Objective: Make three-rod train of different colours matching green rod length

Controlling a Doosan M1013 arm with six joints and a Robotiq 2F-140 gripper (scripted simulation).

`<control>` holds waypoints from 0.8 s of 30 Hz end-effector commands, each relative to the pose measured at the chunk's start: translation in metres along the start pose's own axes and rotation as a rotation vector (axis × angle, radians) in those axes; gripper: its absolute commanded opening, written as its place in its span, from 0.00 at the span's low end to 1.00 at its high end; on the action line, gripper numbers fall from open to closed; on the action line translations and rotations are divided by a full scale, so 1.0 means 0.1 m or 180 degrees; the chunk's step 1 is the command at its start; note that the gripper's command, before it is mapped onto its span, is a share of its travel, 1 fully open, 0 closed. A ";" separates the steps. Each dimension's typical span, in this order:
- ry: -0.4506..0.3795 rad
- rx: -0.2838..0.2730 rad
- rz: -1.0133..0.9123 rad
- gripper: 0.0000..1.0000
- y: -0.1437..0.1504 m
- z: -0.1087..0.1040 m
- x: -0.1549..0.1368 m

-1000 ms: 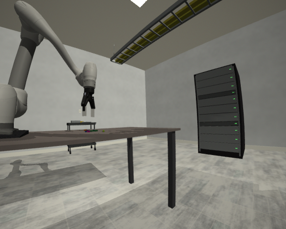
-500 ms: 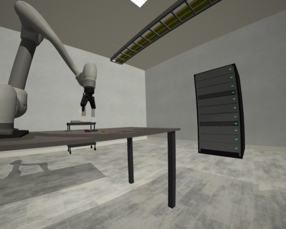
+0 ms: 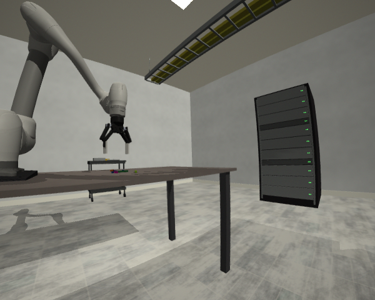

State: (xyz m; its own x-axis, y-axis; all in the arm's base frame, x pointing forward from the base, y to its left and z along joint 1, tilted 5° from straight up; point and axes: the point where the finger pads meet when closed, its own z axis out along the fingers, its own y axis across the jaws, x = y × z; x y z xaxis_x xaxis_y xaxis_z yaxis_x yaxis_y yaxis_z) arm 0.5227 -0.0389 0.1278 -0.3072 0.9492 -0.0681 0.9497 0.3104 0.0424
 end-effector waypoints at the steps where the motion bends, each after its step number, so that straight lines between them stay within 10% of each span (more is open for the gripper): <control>1: -0.0020 0.0015 0.0532 1.00 0.01 0.05 0.04; 24: -0.0025 0.0005 0.3172 1.00 0.05 0.21 0.08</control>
State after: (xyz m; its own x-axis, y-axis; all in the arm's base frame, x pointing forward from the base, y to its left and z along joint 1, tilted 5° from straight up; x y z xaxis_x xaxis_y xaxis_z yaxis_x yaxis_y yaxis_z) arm 0.5267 -0.0357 0.1110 0.5258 0.8506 -0.0097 0.8484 -0.5235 0.0786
